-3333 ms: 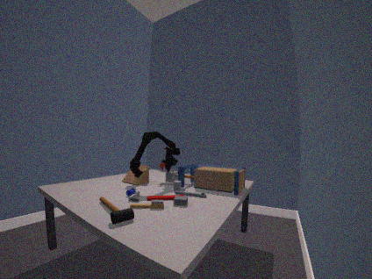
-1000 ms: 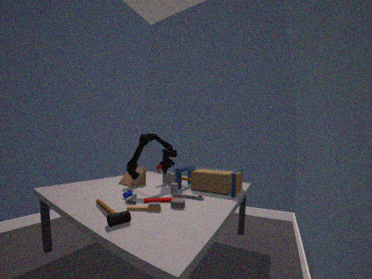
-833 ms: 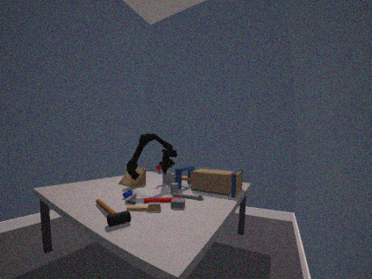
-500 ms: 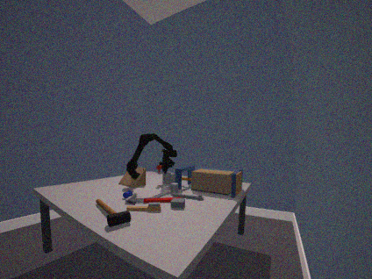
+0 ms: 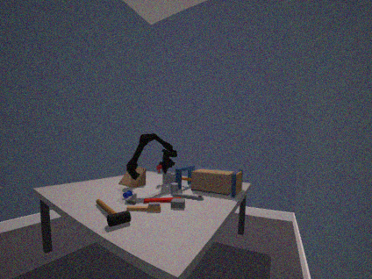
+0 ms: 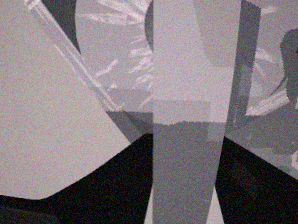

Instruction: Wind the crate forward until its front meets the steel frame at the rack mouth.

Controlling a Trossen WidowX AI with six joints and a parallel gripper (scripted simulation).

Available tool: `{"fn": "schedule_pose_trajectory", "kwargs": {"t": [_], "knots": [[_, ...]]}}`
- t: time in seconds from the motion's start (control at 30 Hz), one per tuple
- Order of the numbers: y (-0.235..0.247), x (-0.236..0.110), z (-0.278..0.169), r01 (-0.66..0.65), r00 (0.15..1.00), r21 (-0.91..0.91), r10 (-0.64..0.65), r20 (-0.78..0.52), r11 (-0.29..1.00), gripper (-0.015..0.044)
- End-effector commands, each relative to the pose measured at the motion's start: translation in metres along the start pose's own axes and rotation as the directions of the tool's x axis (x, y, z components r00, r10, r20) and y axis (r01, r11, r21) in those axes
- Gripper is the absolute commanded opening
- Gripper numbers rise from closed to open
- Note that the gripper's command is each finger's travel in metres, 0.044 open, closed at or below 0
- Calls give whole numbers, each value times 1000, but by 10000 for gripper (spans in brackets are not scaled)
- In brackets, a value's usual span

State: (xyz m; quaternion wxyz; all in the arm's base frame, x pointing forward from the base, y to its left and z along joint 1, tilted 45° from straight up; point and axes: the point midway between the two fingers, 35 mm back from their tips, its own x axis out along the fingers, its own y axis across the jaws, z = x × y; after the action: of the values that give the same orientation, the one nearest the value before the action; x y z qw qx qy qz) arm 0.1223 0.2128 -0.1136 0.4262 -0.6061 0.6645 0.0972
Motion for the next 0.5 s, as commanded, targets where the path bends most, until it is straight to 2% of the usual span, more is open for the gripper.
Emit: {"fn": "schedule_pose_trajectory", "kwargs": {"t": [0.0,0.4,0.47], "knots": [[1,4,0,-8,1000,20,8,-6,1000,0],[3,4,0,-11,1000,55,11,-5,998,0],[1,0,0,-6,1000,45,6,1,999,53]]}}
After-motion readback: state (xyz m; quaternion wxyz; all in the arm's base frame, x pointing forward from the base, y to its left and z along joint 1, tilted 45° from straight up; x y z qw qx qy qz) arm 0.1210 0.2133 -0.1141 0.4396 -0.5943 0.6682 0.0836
